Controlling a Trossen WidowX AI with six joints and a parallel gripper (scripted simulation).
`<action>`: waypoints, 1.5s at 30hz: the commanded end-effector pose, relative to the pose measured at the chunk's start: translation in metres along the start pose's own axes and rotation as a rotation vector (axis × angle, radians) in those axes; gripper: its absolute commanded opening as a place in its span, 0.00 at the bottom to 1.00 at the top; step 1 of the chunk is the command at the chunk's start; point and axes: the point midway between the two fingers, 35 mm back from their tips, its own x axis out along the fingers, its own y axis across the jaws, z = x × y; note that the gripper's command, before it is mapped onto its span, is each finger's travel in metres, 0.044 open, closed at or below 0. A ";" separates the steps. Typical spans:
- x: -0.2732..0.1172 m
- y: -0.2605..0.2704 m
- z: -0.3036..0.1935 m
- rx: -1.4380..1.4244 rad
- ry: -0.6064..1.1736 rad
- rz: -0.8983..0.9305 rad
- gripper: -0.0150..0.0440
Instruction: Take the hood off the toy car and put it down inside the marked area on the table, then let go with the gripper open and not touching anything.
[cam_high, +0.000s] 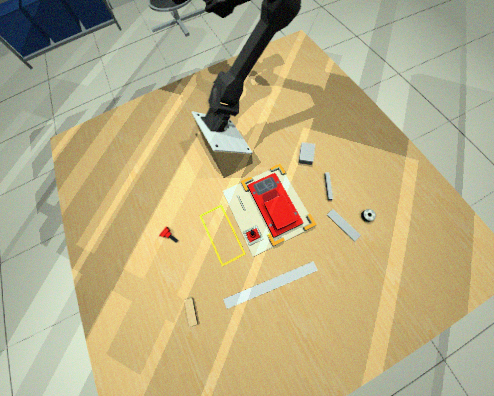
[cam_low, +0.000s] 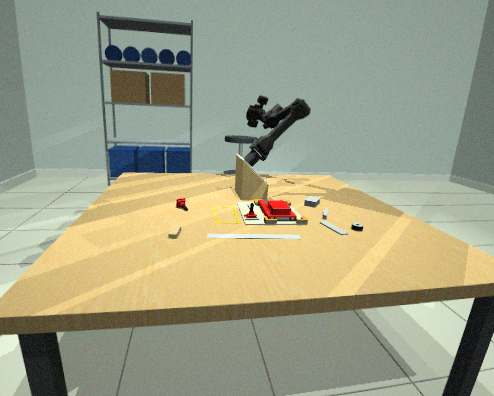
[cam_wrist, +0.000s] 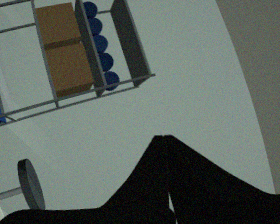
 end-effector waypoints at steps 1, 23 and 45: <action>0.000 0.000 -0.001 0.001 0.002 0.002 0.30; -0.165 0.092 -0.178 0.278 0.515 0.307 1.00; -0.438 0.105 -0.247 0.565 1.193 0.456 1.00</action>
